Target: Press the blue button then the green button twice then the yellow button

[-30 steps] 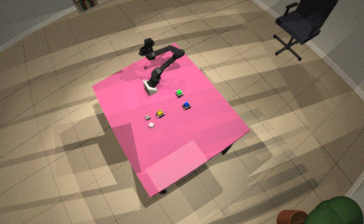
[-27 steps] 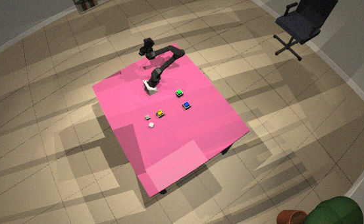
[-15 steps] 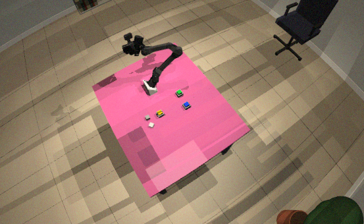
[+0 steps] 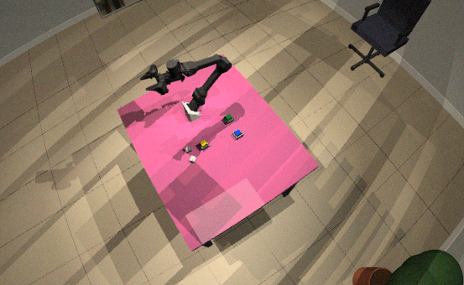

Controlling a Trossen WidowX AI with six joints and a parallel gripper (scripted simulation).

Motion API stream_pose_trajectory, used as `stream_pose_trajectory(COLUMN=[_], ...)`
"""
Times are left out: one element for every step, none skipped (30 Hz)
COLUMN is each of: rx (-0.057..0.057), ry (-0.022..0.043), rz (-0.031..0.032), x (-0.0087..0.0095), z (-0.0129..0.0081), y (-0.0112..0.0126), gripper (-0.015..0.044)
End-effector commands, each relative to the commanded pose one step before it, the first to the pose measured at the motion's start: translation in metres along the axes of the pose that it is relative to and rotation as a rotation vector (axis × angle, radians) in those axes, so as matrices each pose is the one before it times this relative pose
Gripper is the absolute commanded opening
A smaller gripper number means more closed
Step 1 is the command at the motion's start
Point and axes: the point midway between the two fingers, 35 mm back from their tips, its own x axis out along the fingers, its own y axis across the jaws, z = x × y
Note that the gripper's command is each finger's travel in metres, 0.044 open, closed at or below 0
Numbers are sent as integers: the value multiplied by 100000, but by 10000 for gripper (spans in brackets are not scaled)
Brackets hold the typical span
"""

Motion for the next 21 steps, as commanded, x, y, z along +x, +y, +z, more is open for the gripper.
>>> stream_pose_trajectory(rx=[-2473,-657,-635,-598,-543,-473,-391,-297,-192,-74,59,207,366,540,728,928,1154,1397,1634,1879,2174], ry=[-20965,-5603,-5357,-5049,-4676,-4260,-3830,-3385,-2941,-2509,-2046,-1574,-1085,-604,-122,359,845,1334,1792,2229,2694], rz=[11446,4086,4489,4862,5185,5458,5705,5916,6118,6351,6523,6672,6732,6800,6841,6840,6867,6855,6704,6527,6439], x=[-2343,-449,-419,-383,-342,-298,-252,-206,-159,-113,-64,-14,38,91,145,200,258,318,376,434,500], z=[7198,2140,2133,2104,2052,1982,1905,1820,1734,1657,1563,1464,1347,1234,1117,994,875,748,608,468,335], y=[1826,758,883,1007,1123,1230,1333,1429,1524,1629,1722,1810,1876,1946,2010,2063,2127,2182,2193,2196,2230], gripper=[400,400,400,400,400,400,400,400,400,400,400,400,400,400,400,400,400,400,400,400,400])
